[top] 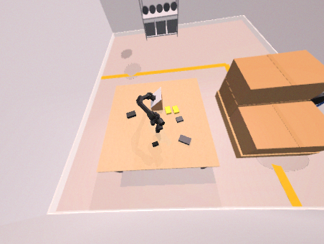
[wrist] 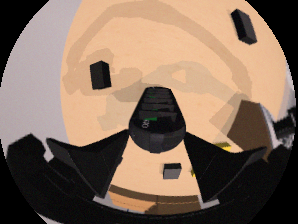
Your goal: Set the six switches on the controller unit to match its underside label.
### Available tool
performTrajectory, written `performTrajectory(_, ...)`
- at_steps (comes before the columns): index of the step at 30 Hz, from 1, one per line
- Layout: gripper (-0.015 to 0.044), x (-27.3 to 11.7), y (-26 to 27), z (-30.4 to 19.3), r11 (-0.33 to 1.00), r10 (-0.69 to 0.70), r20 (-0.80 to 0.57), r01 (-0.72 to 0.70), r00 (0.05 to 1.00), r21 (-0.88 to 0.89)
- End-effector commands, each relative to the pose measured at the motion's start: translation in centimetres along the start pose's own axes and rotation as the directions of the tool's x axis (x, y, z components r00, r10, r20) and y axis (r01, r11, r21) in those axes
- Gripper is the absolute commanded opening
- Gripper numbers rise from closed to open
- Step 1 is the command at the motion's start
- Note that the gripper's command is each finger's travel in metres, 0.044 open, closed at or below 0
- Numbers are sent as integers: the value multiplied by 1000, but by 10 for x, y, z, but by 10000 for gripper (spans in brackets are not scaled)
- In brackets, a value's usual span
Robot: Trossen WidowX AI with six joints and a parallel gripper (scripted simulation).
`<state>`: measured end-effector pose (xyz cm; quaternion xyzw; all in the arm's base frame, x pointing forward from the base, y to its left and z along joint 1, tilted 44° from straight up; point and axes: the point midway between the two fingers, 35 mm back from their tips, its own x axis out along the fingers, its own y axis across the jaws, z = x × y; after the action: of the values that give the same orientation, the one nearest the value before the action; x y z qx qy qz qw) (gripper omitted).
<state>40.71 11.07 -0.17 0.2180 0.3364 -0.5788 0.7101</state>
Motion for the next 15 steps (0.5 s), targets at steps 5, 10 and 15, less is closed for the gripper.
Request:
performTrajectory(5,338,10,-1,-6,1000,-18,0,18,1000,6)
performTrajectory(10,338,12,-1,-10,1000,-18,0,18,1000,6)
performTrajectory(15,338,13,-1,-14,1000,-18,0,18,1000,6)
